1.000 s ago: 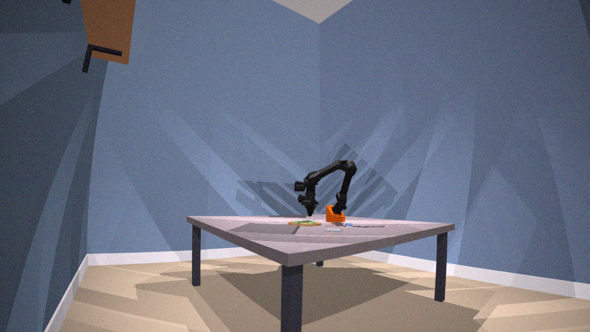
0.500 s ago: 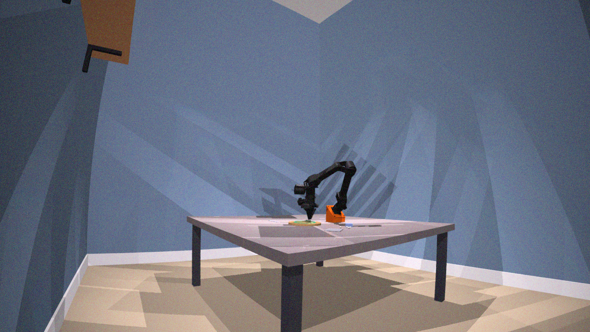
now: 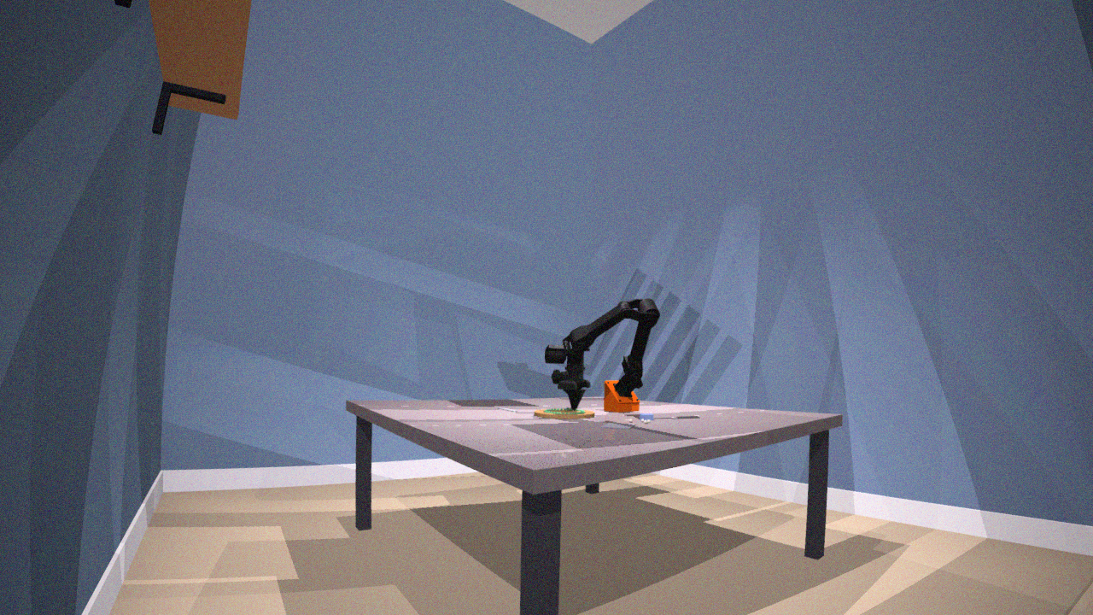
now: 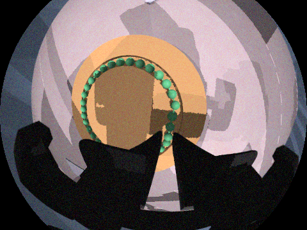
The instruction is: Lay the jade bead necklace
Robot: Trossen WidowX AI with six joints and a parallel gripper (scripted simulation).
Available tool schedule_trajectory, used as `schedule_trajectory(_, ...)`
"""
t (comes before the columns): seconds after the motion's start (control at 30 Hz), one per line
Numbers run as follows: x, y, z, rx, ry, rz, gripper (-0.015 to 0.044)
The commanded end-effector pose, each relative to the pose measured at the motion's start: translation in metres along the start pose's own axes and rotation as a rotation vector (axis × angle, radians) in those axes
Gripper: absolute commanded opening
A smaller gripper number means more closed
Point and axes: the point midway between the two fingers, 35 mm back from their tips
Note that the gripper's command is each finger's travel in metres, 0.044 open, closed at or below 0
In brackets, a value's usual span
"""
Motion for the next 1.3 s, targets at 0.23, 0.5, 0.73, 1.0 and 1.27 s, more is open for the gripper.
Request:
schedule_trajectory(0.23, -0.0004, 0.0003, 0.0001, -0.001, -0.001, 0.001, 0.0)
schedule_trajectory(0.5, -0.0004, 0.0003, 0.0001, -0.001, -0.001, 0.001, 0.0)
schedule_trajectory(0.73, -0.0004, 0.0003, 0.0001, -0.001, -0.001, 0.001, 0.0)
schedule_trajectory(1.0, -0.0057, -0.0007, -0.0007, 0.008, 0.004, 0.001, 0.0)
schedule_trajectory(1.27, -0.0062, -0.0064, -0.001, 0.008, 0.004, 0.001, 0.0)
Point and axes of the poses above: the point midway between the two fingers, 35 mm back from their tips, its own x axis out along the fingers, its own y axis across the jaws, z = x × y, and after that the axes turned 1 degree about -x, right-handed
